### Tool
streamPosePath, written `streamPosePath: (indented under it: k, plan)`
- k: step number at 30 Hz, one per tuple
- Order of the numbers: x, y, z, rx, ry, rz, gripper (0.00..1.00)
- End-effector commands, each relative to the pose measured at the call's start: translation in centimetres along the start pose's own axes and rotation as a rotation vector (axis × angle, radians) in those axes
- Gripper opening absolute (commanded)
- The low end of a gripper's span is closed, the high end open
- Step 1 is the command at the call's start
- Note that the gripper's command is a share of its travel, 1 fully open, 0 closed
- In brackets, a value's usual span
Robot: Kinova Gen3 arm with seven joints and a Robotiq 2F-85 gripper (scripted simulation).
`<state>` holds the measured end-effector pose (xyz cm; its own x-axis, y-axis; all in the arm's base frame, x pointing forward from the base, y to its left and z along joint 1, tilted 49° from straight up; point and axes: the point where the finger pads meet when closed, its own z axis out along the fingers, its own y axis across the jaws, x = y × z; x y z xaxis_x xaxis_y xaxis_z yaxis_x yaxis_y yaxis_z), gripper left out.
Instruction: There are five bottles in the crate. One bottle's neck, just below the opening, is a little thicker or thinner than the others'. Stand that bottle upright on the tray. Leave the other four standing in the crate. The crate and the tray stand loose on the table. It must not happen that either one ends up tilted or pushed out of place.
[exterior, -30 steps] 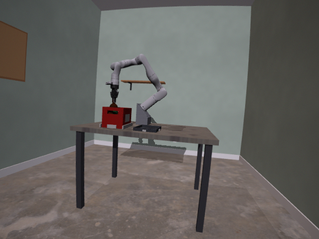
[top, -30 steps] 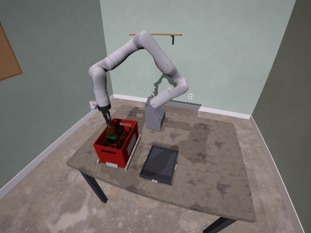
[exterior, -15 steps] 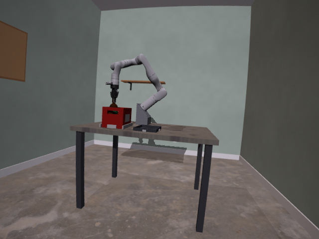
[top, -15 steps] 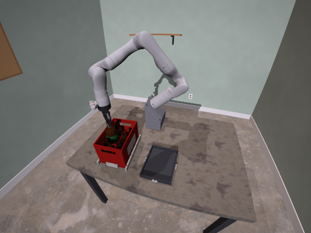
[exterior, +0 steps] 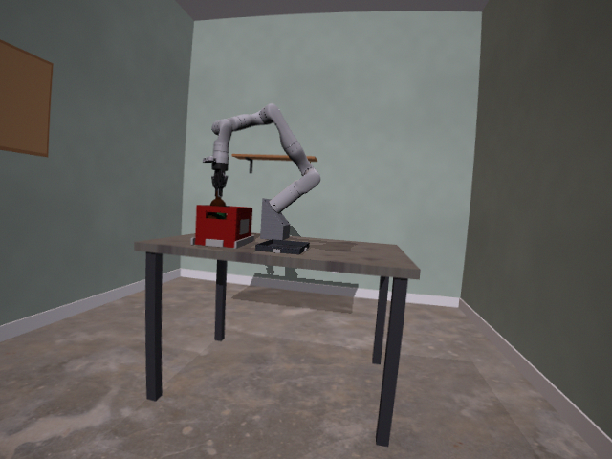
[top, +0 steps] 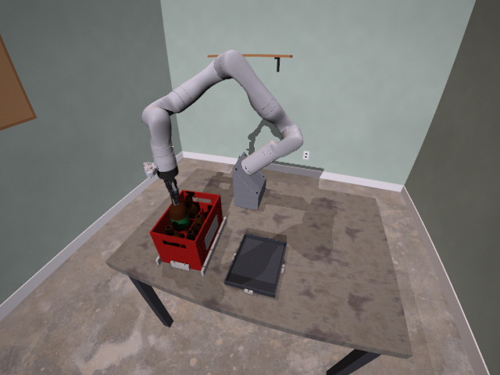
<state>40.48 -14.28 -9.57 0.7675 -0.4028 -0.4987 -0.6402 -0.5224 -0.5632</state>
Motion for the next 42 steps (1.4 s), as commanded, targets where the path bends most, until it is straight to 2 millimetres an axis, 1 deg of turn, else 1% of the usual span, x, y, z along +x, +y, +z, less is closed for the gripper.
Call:
streamPosePath:
  k: [1,21,34,42]
  plan:
    - [0.1,0.0,-0.1,0.0,0.003,0.0,0.0]
    - [0.1,0.0,-0.3,0.0,0.003,0.0,0.0]
    - [0.0,0.0,-1.3,0.0,0.003,0.0,0.0]
    - [0.0,0.0,-2.2,0.0,0.003,0.0,0.0]
